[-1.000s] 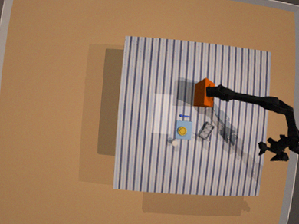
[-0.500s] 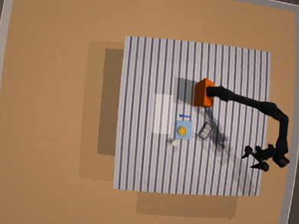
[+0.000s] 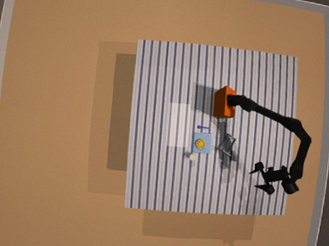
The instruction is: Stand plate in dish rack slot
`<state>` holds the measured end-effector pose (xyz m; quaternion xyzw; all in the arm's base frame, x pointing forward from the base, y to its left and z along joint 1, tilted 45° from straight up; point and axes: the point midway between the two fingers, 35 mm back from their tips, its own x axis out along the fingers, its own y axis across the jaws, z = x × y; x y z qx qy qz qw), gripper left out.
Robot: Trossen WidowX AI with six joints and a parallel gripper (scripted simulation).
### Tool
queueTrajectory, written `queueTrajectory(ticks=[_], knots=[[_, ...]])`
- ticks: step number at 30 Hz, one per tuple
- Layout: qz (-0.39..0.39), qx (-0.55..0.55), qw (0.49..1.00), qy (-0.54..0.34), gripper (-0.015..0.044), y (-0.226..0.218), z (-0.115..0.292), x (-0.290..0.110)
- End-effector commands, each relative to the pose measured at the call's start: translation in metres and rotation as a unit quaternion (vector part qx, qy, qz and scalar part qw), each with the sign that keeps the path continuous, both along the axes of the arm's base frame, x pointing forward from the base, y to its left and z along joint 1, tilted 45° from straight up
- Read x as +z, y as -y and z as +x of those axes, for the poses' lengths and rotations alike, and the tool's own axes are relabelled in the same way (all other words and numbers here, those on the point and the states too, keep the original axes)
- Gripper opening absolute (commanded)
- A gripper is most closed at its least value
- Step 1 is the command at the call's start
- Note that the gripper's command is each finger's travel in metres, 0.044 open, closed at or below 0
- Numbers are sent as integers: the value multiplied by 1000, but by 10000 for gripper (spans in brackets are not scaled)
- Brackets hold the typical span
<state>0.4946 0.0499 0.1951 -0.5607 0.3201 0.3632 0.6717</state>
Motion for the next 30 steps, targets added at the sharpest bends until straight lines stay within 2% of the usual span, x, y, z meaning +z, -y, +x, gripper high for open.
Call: queueTrajectory(ticks=[1,16,30], knots=[[22,-30,999,-40,400,17,-5,-25],[121,-179,961,-174,400,97,-34,-104],[224,-322,876,-281,400,156,-82,-164]])
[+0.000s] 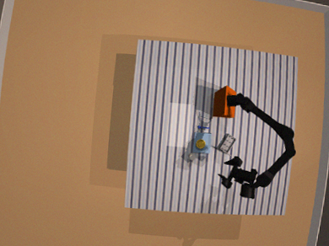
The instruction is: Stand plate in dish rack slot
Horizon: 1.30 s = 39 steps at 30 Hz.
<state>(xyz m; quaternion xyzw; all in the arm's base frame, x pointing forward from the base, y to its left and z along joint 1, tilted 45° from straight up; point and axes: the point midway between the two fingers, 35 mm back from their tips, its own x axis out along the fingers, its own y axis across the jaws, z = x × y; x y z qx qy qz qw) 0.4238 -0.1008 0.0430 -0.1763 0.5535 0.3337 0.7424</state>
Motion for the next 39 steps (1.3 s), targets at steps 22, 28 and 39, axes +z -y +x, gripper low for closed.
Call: queueTrajectory(ticks=[22,28,39], knots=[[205,-287,917,-185,400,62,-102,-77],[256,-354,872,-222,400,70,-127,-89],[269,-370,859,-230,400,19,-117,-144]])
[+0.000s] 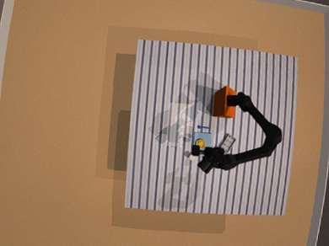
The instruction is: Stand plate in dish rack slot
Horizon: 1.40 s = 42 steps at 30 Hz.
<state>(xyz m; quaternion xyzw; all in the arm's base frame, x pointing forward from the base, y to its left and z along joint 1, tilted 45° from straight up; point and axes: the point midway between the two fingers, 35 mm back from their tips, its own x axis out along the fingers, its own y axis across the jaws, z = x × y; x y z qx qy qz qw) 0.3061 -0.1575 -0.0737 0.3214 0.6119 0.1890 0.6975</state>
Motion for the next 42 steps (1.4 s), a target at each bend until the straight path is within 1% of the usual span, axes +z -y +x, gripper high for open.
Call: queueTrajectory(ticks=[1,4,11,42], knots=[[18,10,1000,-14,400,-51,2,-38],[20,11,1000,-14,400,-69,2,-52],[20,11,1000,-14,400,-71,1,-52],[22,11,1000,-14,400,-107,7,-86]])
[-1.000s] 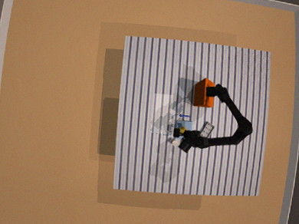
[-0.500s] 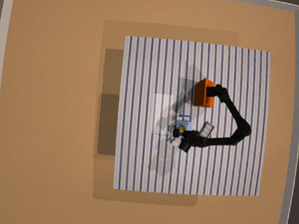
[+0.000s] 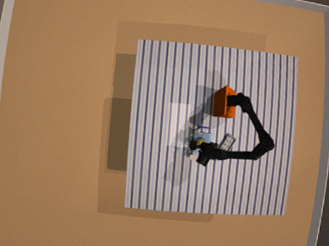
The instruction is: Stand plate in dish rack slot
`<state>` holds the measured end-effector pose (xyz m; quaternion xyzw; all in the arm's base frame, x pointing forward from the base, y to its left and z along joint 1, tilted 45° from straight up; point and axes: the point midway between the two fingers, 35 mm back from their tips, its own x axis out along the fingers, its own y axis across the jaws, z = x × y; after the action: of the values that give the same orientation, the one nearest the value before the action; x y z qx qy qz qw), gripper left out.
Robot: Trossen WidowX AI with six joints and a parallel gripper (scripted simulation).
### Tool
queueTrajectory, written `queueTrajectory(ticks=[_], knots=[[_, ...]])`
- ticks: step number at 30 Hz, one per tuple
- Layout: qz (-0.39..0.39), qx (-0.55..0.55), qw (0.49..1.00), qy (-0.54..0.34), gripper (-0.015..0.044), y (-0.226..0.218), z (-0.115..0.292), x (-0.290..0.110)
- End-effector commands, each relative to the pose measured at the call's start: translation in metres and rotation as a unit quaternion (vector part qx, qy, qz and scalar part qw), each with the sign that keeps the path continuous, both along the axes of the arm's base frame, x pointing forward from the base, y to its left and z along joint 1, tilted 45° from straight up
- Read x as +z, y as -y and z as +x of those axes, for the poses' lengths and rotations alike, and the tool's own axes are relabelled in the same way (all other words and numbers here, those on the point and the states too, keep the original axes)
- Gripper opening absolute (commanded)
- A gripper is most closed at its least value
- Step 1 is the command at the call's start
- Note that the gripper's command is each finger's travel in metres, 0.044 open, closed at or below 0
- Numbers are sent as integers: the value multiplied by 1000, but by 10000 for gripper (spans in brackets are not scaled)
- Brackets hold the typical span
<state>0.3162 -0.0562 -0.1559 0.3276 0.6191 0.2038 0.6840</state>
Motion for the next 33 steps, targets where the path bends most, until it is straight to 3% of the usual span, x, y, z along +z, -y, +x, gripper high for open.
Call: queueTrajectory(ticks=[1,15,25,33], knots=[[5,-1,1000,-4,400,-7,-3,-5],[6,-1,1000,-4,382,-13,-3,-9],[6,-1,1000,-4,316,-13,-3,-9],[1,-2,1000,-5,106,17,0,13]])
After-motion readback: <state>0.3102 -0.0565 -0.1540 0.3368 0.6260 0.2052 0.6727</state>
